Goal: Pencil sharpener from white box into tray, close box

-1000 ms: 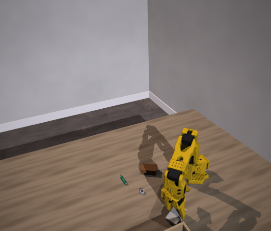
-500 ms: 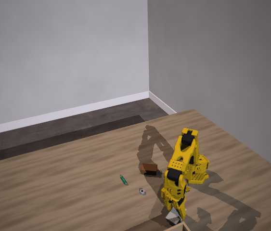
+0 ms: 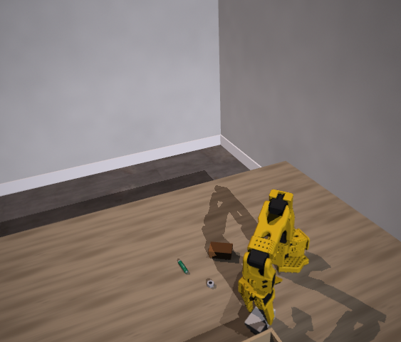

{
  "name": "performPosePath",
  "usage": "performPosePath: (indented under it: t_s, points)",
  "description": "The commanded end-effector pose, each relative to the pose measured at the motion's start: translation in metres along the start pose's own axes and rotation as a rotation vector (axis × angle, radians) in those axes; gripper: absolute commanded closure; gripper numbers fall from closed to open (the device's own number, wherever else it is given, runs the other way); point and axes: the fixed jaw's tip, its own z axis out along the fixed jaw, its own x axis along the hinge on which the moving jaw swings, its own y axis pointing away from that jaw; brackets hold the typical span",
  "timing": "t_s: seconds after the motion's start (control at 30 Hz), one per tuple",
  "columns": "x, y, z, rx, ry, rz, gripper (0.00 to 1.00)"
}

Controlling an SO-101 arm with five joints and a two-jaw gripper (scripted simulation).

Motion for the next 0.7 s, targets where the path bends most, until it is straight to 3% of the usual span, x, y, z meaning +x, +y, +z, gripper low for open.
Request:
performPosePath:
  t_s: [0.0, 0.67]
  points:
    - [0.0027, 0.0013, -0.0023, 0.006, 0.019, 0.002, 0.74]
    - [0.0027, 0.0013, -0.0023, 0.006, 0.019, 0.002, 0.77]
